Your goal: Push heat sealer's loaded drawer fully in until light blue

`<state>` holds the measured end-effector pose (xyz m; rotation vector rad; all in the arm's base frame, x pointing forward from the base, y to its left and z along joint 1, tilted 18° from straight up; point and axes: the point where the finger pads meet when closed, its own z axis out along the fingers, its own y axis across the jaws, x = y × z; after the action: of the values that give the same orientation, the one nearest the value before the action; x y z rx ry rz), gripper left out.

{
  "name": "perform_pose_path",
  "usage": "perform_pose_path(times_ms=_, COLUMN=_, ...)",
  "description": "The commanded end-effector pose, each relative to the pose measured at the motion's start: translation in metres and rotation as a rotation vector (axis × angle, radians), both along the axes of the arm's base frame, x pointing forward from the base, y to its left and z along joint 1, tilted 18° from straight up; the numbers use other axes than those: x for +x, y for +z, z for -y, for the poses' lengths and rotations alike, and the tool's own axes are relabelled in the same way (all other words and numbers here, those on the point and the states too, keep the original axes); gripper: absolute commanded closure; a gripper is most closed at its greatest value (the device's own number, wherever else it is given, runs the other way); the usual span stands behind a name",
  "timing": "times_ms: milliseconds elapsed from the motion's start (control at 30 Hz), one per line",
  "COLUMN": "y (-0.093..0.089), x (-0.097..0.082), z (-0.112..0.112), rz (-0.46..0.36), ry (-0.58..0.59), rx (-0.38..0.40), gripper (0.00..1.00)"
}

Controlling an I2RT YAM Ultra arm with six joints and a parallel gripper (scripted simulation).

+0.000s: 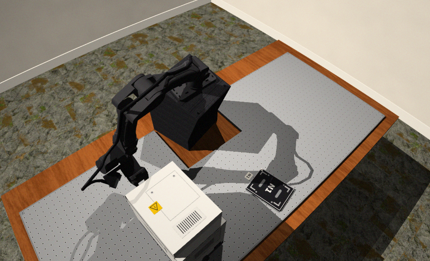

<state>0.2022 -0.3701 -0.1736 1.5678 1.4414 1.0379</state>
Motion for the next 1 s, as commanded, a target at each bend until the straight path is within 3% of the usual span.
perform_pose_path(times_ms=0, y=0.014, x=0.015, z=0.000, rz=0.027, ry=0.014, rx=-0.023, gripper=1.00)
perform_pose_path(times_ms=433, y=0.022, x=0.032, z=0.006, rz=0.030, ry=0.015, rx=-0.037, gripper=1.00)
perform_pose_path(times_ms=967, y=0.023, x=0.033, z=0.010, rz=0.032, ry=0.015, rx=-0.047, gripper=1.00)
